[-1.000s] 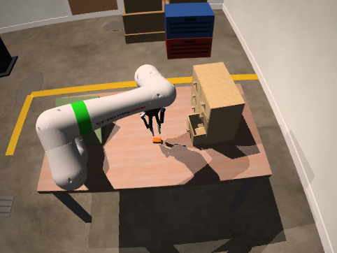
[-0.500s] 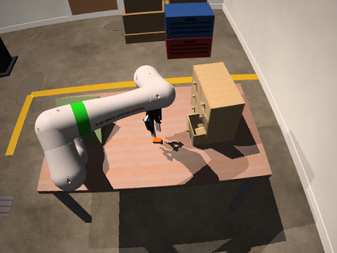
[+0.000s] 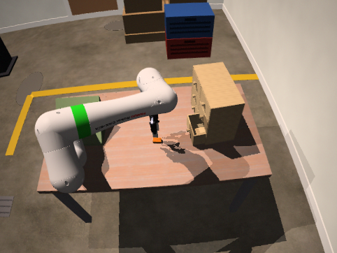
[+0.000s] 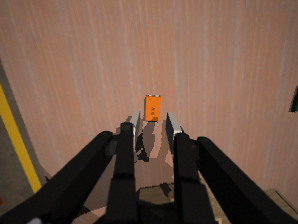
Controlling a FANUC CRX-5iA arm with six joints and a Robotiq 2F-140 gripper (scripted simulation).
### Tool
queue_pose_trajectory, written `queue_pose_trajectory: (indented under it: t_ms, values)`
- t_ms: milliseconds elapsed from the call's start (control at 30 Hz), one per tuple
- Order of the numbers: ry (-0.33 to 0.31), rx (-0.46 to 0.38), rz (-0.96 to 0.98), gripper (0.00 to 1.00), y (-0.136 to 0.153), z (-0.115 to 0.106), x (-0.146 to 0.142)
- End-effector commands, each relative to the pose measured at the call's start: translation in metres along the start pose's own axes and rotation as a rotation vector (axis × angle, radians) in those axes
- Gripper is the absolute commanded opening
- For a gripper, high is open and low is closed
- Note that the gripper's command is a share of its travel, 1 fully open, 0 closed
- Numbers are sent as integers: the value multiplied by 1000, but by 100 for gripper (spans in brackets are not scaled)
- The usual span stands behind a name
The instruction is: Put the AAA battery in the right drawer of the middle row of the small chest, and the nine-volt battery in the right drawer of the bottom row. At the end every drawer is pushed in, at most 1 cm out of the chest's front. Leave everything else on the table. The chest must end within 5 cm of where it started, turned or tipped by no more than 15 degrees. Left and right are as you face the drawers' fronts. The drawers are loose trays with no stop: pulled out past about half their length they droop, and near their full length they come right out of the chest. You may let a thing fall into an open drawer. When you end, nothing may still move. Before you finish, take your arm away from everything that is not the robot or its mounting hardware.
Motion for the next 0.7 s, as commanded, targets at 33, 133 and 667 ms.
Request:
queue_pose_trajectory:
  t_ms: [33, 133, 667]
  values:
    - [6, 10, -19, 26, 0, 4, 0]
    - [6, 10, -19, 26, 0, 9, 0]
    - [6, 10, -19, 26, 0, 43, 0]
Point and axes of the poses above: the point where the finger pads meet when closed, its own z axis out along the fingers, its own x axis across the jaws, y = z × x, the point moved 3 cm from there along -z, back along the fingers, and after that the axes turned 6 degrees about z, right-handed, at the moved point
